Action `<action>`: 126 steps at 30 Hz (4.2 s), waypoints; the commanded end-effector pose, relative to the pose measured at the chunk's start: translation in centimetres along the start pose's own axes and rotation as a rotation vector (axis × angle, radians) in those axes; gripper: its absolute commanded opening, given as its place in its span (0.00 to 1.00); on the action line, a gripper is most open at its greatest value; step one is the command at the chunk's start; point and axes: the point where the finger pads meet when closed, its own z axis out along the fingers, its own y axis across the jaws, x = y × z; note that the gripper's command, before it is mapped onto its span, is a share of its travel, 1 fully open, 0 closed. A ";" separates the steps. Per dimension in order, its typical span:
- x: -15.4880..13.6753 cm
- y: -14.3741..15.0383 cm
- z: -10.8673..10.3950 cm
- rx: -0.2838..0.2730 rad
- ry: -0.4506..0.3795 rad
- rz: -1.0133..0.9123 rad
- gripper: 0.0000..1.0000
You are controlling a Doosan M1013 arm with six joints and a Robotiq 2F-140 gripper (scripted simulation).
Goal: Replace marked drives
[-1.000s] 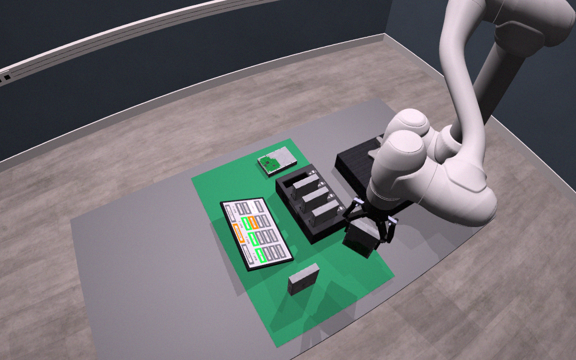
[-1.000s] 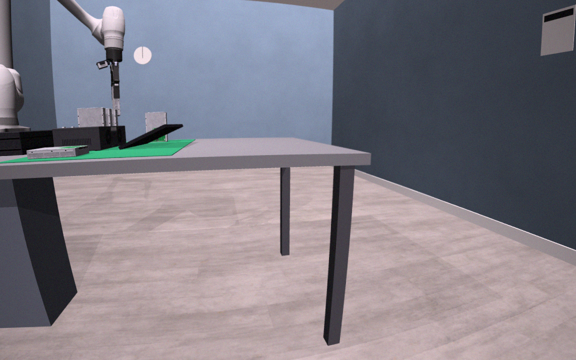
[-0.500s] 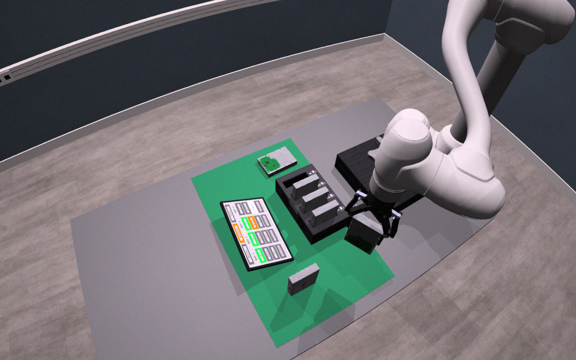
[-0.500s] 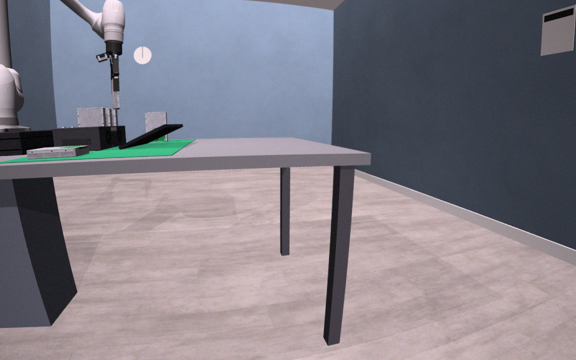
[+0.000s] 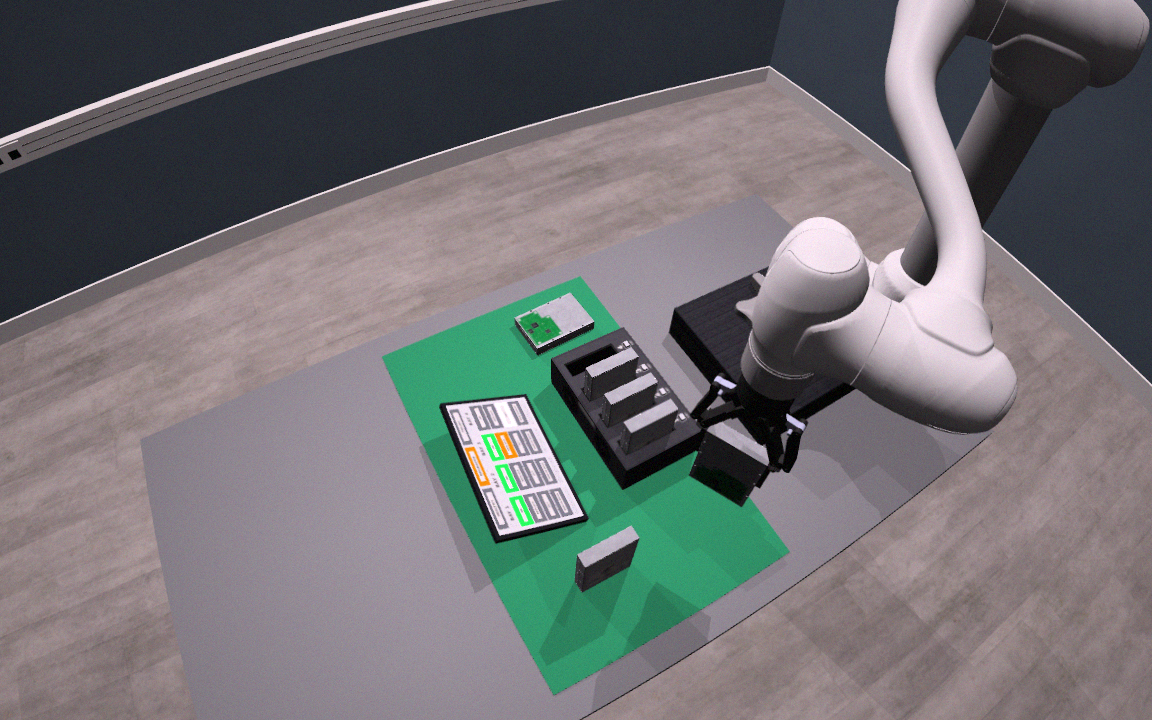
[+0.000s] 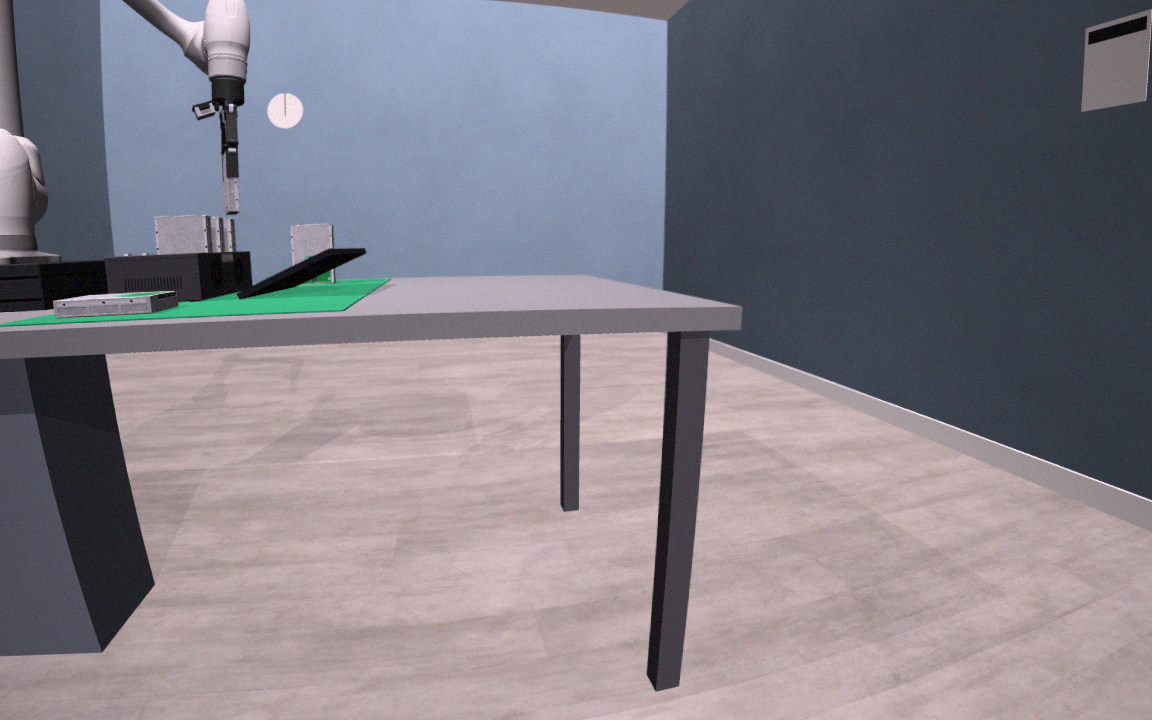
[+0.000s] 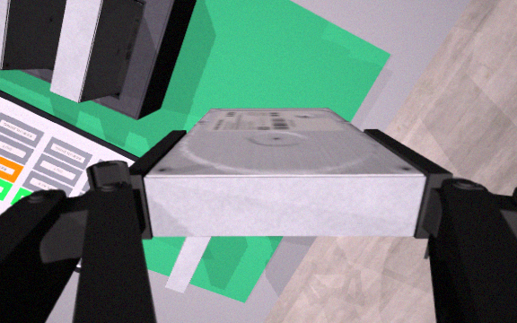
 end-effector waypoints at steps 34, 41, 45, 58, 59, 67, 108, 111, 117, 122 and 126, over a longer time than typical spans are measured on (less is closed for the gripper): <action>0.0 -2.1 -0.1 -0.001 -0.001 0.106 0.10; 0.1 -3.3 -0.1 -0.001 -0.001 0.165 0.10; 0.1 -4.5 -0.1 -0.001 -0.001 0.224 0.10; 0.7 -8.5 -0.1 -0.001 -0.001 0.429 0.10; 0.8 -9.0 -0.1 -0.001 0.000 0.451 0.10; 1.6 -12.6 -0.1 -0.001 0.000 0.638 0.10; 9.0 -28.0 -0.1 -0.001 0.000 1.537 0.10; 9.7 -29.0 -0.1 -0.001 0.000 1.601 0.10; 11.1 -30.7 -0.1 -0.001 0.000 1.718 0.10; 12.1 -31.8 -0.1 -0.002 0.000 1.801 0.10; 12.5 -32.2 -0.1 -0.002 0.000 1.830 0.10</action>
